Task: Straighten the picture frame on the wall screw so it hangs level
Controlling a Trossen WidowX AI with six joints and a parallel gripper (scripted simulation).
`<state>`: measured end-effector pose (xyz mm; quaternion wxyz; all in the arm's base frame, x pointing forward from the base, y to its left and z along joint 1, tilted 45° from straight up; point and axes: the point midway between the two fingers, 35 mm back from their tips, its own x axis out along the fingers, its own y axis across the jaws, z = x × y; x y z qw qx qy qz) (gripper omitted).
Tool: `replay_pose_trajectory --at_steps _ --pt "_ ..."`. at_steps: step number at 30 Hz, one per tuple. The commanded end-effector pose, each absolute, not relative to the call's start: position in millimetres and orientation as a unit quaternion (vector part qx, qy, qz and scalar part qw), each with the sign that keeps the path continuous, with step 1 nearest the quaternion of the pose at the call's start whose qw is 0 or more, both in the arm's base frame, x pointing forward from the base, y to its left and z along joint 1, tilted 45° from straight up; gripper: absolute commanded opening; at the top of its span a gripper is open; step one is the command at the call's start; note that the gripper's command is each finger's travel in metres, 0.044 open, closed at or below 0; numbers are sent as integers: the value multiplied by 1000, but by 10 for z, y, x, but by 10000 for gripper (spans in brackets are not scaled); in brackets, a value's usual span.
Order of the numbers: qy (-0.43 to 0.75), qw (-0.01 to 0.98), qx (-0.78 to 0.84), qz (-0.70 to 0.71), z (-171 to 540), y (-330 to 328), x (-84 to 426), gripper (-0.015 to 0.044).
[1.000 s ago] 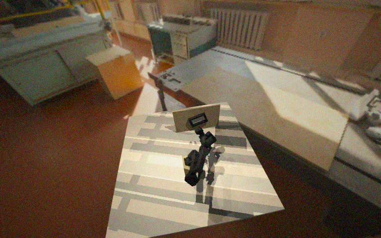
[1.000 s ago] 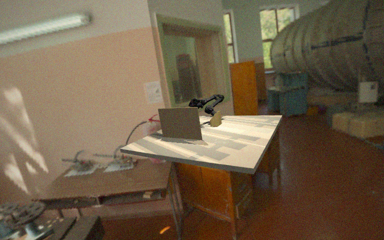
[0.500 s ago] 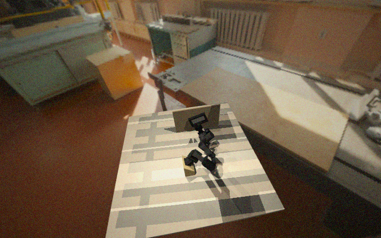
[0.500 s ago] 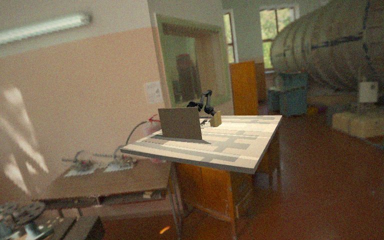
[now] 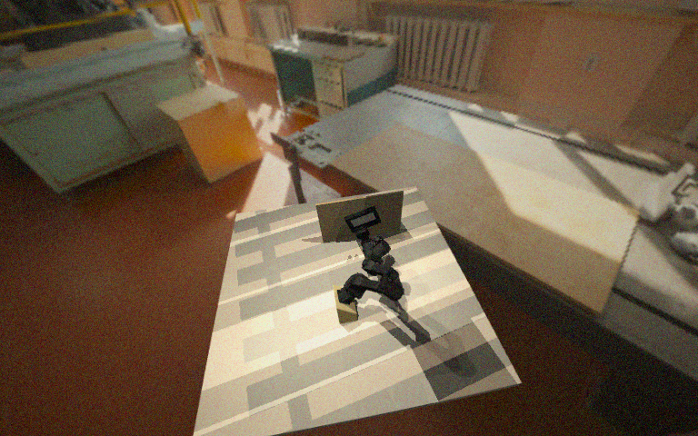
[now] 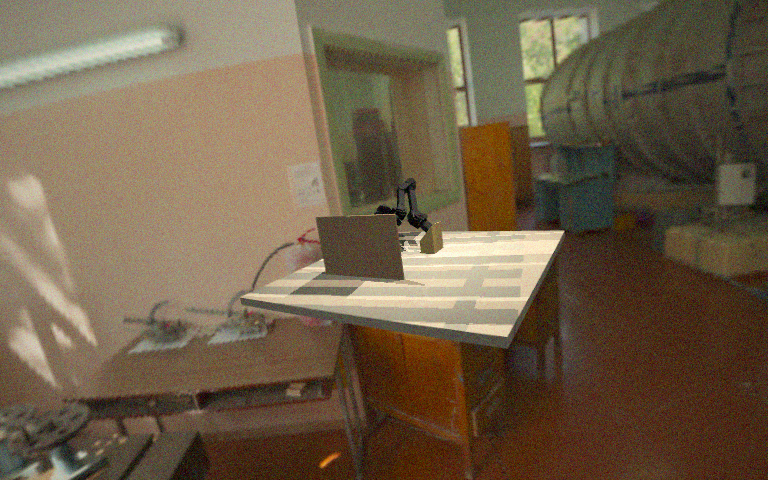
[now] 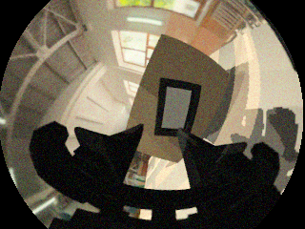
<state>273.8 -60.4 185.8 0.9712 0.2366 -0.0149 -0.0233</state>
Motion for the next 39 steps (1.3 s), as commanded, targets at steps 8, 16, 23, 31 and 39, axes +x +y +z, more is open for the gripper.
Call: replay_pose_trajectory --at_steps 8,16,23,31,39 --pt "-16 971 239 -25 1915 -655 3274 260" --pt "-16 971 239 -25 1866 -652 3526 260" --pt "-16 971 239 -25 1866 -652 3526 260" --pt "-16 971 239 -25 1866 -652 3528 260" --pt "-17 971 239 -25 1876 -659 3625 260"
